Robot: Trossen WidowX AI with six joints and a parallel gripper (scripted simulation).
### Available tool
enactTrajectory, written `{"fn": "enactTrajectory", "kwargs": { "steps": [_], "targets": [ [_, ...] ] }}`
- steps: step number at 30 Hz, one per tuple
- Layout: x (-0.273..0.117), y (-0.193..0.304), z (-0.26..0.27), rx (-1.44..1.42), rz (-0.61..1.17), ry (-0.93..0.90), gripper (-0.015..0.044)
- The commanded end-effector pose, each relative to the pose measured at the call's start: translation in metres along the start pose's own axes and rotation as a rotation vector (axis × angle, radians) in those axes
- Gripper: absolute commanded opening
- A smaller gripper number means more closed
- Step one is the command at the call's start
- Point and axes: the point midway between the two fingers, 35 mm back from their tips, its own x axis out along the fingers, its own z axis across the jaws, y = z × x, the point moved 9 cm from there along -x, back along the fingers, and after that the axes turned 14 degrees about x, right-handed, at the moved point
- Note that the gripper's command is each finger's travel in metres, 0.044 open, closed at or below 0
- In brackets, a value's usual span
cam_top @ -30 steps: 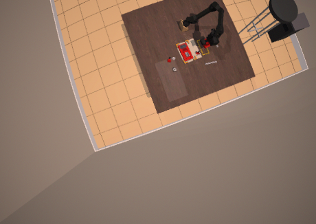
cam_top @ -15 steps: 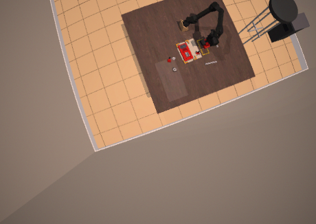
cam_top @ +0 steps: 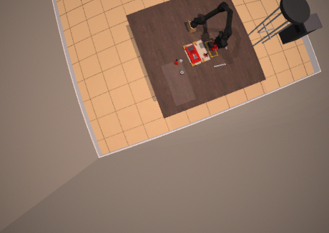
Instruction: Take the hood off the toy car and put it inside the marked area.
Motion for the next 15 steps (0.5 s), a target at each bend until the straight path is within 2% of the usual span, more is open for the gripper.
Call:
{"fn": "enactTrajectory", "kwargs": {
  "steps": [1,15],
  "targets": [
    [0.0025,0.0002,0.0001,0.006,-0.001,-0.004,0.0],
    [0.0109,0.0004,0.0002,0.006,-0.001,-0.005,0.0]
  ]
}}
